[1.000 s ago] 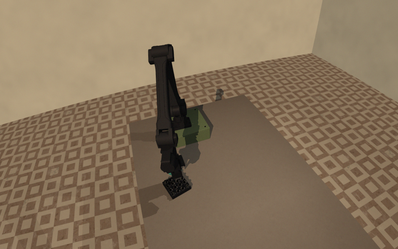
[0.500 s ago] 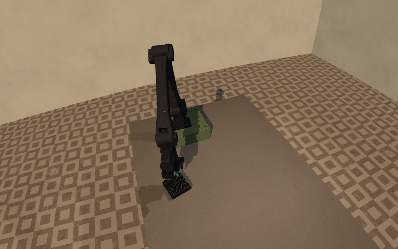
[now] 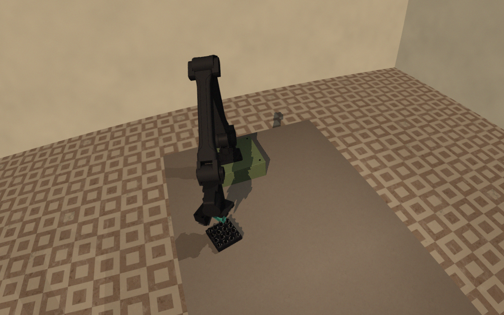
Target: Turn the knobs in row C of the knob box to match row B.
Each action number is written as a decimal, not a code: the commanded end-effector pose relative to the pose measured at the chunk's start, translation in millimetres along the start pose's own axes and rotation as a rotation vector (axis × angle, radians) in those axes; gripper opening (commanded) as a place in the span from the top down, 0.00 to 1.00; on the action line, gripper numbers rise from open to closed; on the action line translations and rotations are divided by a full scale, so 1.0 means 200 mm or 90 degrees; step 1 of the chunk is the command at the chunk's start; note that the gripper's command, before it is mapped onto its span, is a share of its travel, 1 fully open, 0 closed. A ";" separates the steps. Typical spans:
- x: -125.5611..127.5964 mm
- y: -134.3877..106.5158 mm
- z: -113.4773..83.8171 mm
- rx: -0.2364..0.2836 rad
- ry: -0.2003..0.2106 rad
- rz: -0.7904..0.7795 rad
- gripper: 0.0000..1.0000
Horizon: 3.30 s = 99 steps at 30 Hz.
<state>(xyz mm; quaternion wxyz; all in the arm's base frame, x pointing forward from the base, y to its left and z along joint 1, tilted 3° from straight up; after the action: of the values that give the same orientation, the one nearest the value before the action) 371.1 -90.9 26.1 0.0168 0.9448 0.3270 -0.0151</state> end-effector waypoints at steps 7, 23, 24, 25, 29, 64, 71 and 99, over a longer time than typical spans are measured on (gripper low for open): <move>0.08 0.06 -0.12 -0.023 0.019 0.201 0.81; 0.06 0.04 -0.11 -0.015 0.014 0.350 0.81; 0.06 0.04 -0.11 -0.015 0.014 0.350 0.81; 0.06 0.04 -0.11 -0.015 0.014 0.350 0.81; 0.06 0.04 -0.11 -0.015 0.015 0.350 0.81; 0.04 0.02 -0.06 -0.006 0.002 0.348 0.81; 0.02 0.00 0.00 -0.003 -0.002 0.348 0.81; 0.01 0.02 0.15 -0.005 0.001 0.349 0.81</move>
<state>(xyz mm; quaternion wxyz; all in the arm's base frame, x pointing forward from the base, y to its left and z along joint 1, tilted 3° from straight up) 366.5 -90.1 -1.4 0.0183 0.9979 0.0581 -0.0198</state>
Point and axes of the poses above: the point where the finger pads meet when closed, its own z axis out along the fingers, its own x axis across the jaws, y = z × x, the point moved 2 cm from there along -z, back along the fingers, and after that the axes turned 12 degrees about z, right-handed, at the moved point
